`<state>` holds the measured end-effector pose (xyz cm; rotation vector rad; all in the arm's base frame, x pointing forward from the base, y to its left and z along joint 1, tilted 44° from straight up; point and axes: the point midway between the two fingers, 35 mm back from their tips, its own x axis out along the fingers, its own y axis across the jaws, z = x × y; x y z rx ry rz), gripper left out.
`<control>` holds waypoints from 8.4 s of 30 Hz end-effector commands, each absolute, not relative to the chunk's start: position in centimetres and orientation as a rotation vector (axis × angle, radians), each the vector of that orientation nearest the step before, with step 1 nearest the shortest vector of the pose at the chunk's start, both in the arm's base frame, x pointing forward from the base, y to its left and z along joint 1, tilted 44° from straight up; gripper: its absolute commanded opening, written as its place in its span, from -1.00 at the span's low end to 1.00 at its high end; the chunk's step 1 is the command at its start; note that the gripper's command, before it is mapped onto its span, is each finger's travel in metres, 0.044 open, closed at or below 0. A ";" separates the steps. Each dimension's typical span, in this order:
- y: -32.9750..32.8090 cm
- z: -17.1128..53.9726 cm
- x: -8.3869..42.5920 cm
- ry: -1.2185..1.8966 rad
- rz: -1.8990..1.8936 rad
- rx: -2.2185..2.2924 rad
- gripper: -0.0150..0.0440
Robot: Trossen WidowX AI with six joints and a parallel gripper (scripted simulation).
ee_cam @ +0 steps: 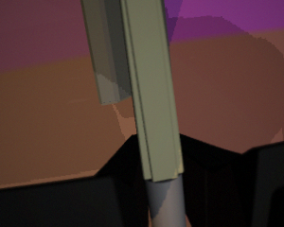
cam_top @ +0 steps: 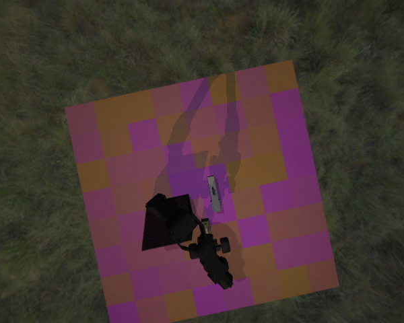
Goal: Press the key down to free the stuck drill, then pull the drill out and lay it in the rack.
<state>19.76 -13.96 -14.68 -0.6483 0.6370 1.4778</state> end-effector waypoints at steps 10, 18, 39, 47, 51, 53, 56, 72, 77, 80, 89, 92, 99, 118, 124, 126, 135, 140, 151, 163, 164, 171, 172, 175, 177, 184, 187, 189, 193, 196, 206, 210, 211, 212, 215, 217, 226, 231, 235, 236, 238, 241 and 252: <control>-12.6 -16.1 19.6 0.635 1.483 -0.648 -0.49; -11.9 -16.6 19.5 0.635 1.483 -0.647 -0.49; -10.5 -18.3 19.6 0.634 1.483 -0.647 -0.49; -10.0 -18.7 19.5 0.634 1.483 -0.647 -0.49; -9.9 -18.7 19.4 0.634 1.483 -0.647 -0.49; -9.9 -18.7 19.4 0.634 1.483 -0.647 -0.49; -9.8 -18.7 19.4 0.634 1.483 -0.647 -0.49; -9.8 -18.7 19.4 0.633 1.483 -0.647 -0.49; -9.8 -18.6 19.4 0.633 1.483 -0.647 -0.49; -9.8 -18.6 19.4 0.633 1.483 -0.647 -0.49; -9.8 -18.6 19.4 0.633 1.483 -0.647 -0.49; -9.8 -18.6 19.4 0.633 1.483 -0.647 -0.49; -9.7 -18.6 19.5 0.633 1.483 -0.647 -0.49; -9.7 -18.6 19.5 0.633 1.483 -0.647 -0.49; -9.7 -18.6 19.5 0.633 1.483 -0.647 -0.49; -9.7 -18.6 19.5 0.633 1.483 -0.647 -0.49; -9.7 -18.6 19.5 0.633 1.483 -0.647 -0.49; -9.7 -18.6 19.5 0.633 1.483 -0.647 -0.49; -9.7 -18.6 19.5 0.633 1.483 -0.647 -0.49; -9.7 -18.6 19.5 0.633 1.483 -0.647 -0.49; -9.7 -18.6 19.5 0.633 1.483 -0.647 -0.49; -9.7 -18.6 19.5 0.633 1.483 -0.647 -0.49; -9.7 -18.6 19.5 0.633 1.483 -0.647 -0.49; -9.7 -18.6 19.5 0.633 1.483 -0.647 -0.49; -9.7 -18.6 19.5 0.633 1.483 -0.647 -0.49; -9.7 -18.6 19.5 0.633 1.483 -0.647 -0.49; -9.7 -18.6 19.5 0.633 1.483 -0.647 -0.49; -9.7 -18.6 19.5 0.633 1.483 -0.647 -0.49; -9.7 -18.6 19.5 0.633 1.483 -0.647 -0.49; -9.7 -18.6 19.5 0.633 1.483 -0.647 -0.49; -9.7 -18.6 19.5 0.633 1.483 -0.647 -0.49; -9.7 -18.6 19.5 0.633 1.483 -0.647 -0.49; -9.7 -18.6 19.5 0.633 1.483 -0.647 -0.49; -9.7 -18.6 19.5 0.633 1.483 -0.647 -0.49; -9.7 -18.6 19.5 0.633 1.483 -0.647 -0.49; -9.7 -18.6 19.5 0.633 1.483 -0.647 -0.49; -9.7 -18.6 19.5 0.633 1.483 -0.647 -0.49; -9.7 -18.6 19.5 0.633 1.483 -0.647 -0.49; -9.7 -18.6 19.4 0.633 1.483 -0.647 -0.49; -9.7 -18.6 19.4 0.633 1.483 -0.647 -0.49; -9.7 -18.6 19.4 0.633 1.483 -0.647 -0.49; -9.7 -18.6 19.4 0.633 1.483 -0.647 -0.49; -9.7 -18.6 19.4 0.633 1.483 -0.647 -0.49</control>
